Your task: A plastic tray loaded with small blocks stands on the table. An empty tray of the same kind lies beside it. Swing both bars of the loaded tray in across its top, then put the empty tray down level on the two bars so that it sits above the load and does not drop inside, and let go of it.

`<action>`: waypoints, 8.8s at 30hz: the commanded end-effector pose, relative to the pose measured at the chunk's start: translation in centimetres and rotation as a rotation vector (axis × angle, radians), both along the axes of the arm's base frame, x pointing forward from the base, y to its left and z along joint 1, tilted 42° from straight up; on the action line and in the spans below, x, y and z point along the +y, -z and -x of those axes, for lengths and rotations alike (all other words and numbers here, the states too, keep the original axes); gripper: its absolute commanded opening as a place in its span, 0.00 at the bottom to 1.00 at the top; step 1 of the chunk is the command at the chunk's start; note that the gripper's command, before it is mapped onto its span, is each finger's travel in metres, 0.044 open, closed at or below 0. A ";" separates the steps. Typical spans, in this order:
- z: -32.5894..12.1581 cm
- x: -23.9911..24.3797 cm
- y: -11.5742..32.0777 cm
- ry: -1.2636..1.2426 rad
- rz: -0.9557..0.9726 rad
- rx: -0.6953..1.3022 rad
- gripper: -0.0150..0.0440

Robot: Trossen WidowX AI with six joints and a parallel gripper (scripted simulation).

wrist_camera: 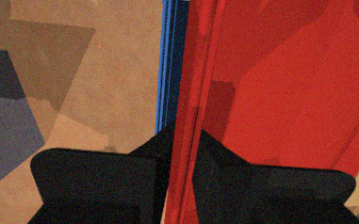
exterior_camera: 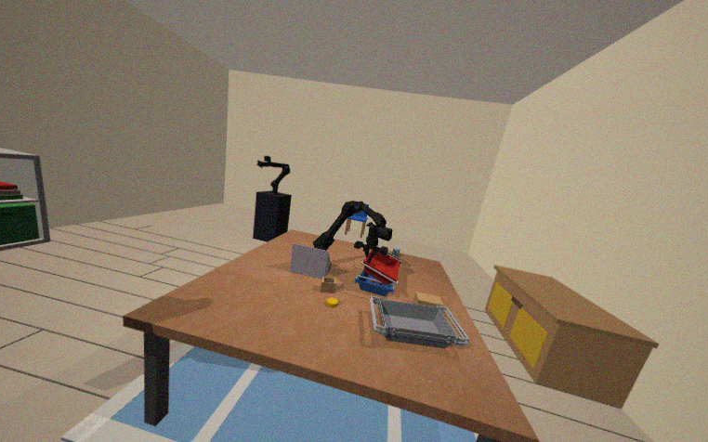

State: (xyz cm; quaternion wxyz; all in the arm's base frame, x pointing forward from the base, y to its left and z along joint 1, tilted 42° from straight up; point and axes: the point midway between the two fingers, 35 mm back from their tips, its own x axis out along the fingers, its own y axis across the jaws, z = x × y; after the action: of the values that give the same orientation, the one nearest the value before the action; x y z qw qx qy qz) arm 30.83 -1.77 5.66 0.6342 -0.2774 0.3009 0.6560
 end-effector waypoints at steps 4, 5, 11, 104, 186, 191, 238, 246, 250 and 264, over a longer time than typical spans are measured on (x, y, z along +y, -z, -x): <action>0.3 0.4 0.2 -0.012 -0.001 0.015 0.25; 0.3 0.4 0.2 -0.012 -0.001 0.015 0.25; 0.5 0.7 0.5 -0.012 -0.001 0.015 0.25; 1.1 1.5 1.5 -0.012 -0.002 0.015 0.25; 1.6 2.7 2.7 -0.012 -0.002 0.015 0.25; 1.6 2.7 2.7 -0.012 -0.002 0.015 0.25; 1.6 2.7 2.7 -0.012 -0.002 0.015 0.25; 1.6 2.7 2.7 -0.012 -0.002 0.015 0.25; 1.6 2.7 2.7 -0.012 -0.002 0.015 0.33; 1.6 2.7 2.7 -0.012 -0.002 0.015 0.68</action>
State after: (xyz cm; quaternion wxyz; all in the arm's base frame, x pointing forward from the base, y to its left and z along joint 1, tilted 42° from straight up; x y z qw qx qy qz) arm 29.30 0.90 2.96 0.6289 -0.2758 0.3003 0.6620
